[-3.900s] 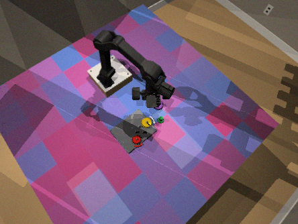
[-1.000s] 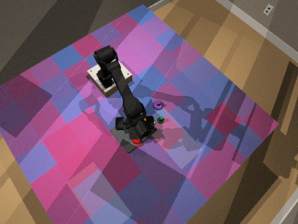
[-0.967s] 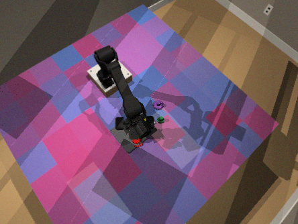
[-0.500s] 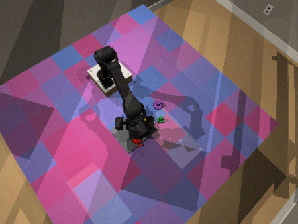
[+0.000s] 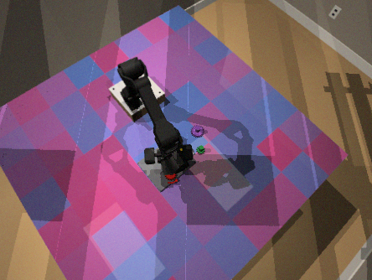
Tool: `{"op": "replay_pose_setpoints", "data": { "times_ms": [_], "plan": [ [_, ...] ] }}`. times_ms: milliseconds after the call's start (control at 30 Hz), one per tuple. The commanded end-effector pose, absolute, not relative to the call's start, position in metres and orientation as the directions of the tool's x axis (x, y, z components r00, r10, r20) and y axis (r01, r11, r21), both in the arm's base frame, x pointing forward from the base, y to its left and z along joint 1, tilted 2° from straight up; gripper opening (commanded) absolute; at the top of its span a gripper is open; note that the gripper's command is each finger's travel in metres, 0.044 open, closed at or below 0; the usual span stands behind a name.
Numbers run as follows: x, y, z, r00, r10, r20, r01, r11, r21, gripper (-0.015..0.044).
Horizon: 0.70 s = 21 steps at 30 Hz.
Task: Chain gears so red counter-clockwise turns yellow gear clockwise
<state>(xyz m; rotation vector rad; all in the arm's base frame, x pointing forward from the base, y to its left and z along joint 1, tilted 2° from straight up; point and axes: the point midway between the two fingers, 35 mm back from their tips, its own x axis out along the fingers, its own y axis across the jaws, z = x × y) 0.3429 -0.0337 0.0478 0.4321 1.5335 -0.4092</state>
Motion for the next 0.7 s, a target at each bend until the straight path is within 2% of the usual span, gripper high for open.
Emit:
{"op": "replay_pose_setpoints", "data": {
  "times_ms": [0,300,667],
  "plan": [
    [0.342,-0.034,0.042,-0.003,0.009,-1.0,0.444,0.896,0.007,0.0],
    [0.342,-0.035,0.028,-0.003,0.009,-1.0,0.364,0.931,0.008,0.0],
    [0.342,-0.034,0.014,-0.003,0.009,-1.0,0.536,0.844,0.006,0.0]
  ]
}}
